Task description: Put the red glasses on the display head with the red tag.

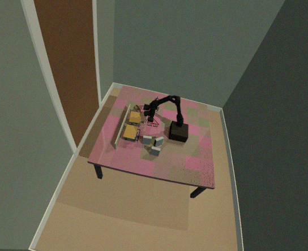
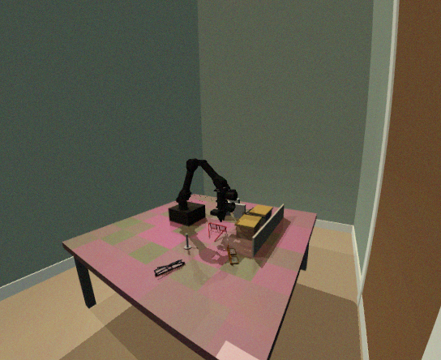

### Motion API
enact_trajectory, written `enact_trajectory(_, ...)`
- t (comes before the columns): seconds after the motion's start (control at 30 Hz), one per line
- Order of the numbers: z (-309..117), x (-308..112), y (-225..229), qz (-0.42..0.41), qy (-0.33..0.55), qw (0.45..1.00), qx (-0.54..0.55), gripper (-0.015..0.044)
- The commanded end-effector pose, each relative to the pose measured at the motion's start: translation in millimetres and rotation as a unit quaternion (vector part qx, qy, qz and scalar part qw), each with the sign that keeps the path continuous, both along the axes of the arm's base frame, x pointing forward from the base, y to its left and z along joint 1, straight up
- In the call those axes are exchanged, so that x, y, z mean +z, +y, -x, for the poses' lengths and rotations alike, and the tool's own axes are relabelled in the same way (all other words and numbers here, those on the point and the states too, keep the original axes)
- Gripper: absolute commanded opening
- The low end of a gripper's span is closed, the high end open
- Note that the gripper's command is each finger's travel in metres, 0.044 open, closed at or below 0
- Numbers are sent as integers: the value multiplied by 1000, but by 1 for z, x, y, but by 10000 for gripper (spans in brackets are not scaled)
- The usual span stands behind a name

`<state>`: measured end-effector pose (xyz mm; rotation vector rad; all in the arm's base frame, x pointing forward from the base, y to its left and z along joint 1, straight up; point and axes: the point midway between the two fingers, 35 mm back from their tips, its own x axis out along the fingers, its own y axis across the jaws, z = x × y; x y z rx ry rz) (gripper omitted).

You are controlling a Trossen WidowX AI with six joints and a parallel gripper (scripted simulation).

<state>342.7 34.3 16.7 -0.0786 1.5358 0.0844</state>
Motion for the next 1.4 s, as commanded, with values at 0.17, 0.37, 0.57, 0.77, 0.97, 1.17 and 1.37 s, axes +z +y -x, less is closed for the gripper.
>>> enact_trajectory(0.17,0,-14,1,2,1,1000,2,120)
enact_trajectory(0.37,0,-24,2,2,1,1000,2,120)
enact_trajectory(0.57,0,-34,3,2,2,1000,2,120)
enact_trajectory(0.77,1,-44,4,2,2,1000,2,120)
enact_trajectory(0.97,2,-54,5,2,2,1000,2,120)
enact_trajectory(1.17,2,-59,6,2,2,1000,2,120)
enact_trajectory(1.37,2,-59,4,2,2,1000,2,120)
